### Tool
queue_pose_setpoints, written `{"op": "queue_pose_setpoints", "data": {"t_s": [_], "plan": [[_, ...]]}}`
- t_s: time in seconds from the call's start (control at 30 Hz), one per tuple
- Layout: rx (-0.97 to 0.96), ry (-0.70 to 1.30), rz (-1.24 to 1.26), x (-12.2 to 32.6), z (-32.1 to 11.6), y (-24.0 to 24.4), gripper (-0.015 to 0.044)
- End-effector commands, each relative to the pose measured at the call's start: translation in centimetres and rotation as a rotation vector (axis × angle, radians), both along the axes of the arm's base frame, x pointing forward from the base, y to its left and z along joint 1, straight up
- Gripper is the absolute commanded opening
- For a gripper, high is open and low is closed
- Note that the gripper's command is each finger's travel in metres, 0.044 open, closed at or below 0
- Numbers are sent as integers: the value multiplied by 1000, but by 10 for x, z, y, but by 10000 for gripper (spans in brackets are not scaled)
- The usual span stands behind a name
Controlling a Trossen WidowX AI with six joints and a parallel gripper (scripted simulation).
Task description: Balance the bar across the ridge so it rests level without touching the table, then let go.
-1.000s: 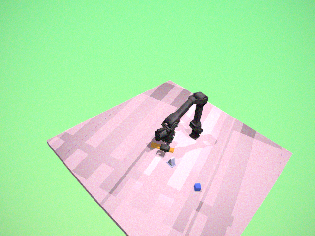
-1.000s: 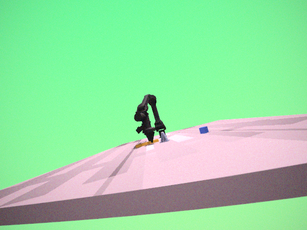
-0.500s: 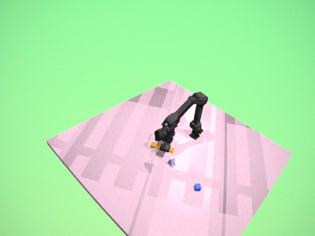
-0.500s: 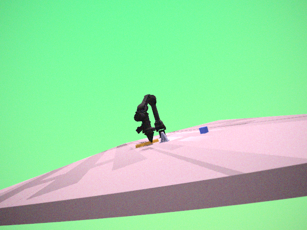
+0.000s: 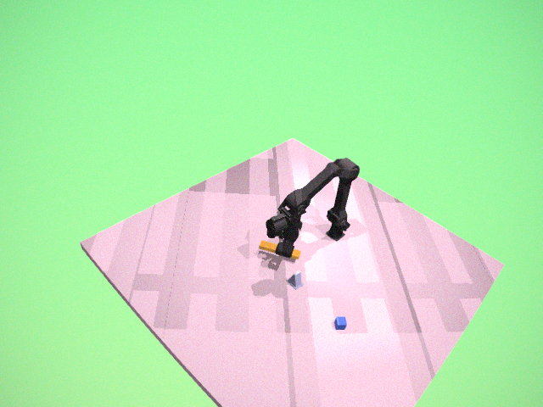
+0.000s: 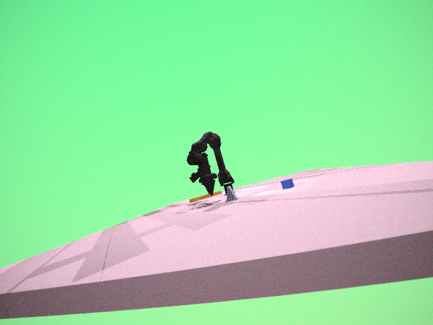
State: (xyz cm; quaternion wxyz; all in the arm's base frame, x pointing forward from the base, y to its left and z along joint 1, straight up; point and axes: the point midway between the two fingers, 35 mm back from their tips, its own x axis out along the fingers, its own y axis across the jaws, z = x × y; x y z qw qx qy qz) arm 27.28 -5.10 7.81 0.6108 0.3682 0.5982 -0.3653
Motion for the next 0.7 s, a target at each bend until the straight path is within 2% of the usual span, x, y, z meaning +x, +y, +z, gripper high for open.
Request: {"op": "queue_pose_setpoints", "data": {"t_s": [0.0,0.67], "plan": [[0,-4,-2,1,12,0,0],[1,-5,-4,-3,63,1,0]]}}
